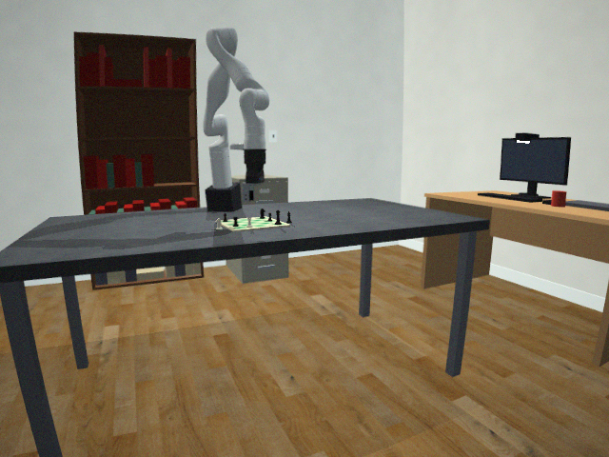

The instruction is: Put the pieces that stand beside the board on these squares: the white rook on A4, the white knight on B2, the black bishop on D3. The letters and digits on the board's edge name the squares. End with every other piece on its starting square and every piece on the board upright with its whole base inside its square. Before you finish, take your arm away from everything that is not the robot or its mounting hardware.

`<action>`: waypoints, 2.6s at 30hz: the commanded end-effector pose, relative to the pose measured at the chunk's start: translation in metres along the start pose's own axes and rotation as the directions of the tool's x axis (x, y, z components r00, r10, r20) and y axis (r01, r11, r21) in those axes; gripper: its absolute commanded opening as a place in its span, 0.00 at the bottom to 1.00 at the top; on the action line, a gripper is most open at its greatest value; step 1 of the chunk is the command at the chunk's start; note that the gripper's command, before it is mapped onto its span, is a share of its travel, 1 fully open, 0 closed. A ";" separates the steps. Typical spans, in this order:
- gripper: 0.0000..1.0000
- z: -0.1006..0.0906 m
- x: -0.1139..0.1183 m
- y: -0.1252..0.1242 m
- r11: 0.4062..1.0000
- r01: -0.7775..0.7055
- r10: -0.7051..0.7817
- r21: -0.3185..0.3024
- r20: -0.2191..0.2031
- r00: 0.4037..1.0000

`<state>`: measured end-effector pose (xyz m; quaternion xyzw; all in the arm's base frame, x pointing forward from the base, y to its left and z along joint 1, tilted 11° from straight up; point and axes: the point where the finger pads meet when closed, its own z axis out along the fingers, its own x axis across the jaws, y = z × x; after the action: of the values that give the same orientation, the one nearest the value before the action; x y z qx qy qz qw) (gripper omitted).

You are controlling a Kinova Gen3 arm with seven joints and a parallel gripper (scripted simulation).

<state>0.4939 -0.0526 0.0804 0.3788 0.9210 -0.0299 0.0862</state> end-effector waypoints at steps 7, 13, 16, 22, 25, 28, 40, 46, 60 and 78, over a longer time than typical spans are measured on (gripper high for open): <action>1.00 -0.008 -0.004 0.002 1.000 -0.002 0.002 -0.010 0.010 1.000; 1.00 -0.008 -0.004 0.002 1.000 -0.002 0.002 -0.010 0.010 1.000; 1.00 -0.008 -0.004 0.002 1.000 -0.002 0.002 -0.010 0.010 1.000; 1.00 -0.008 -0.004 0.002 1.000 -0.002 0.002 -0.010 0.010 1.000; 1.00 -0.008 -0.004 0.002 1.000 -0.002 0.002 -0.010 0.010 1.000; 1.00 -0.008 -0.004 0.002 1.000 -0.003 0.003 -0.010 0.010 1.000; 1.00 -0.007 -0.003 -0.003 0.997 -0.081 0.081 -0.007 0.005 0.997; 1.00 -0.005 -0.002 -0.012 0.976 -0.217 0.217 -0.001 -0.003 0.976; 1.00 0.000 0.000 -0.037 0.758 -0.652 0.653 0.021 -0.012 0.758; 1.00 0.002 -0.014 -0.069 -0.021 -0.999 1.000 0.025 0.004 -0.021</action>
<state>0.4568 -0.1076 0.0784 0.9132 0.4004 0.0329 0.0679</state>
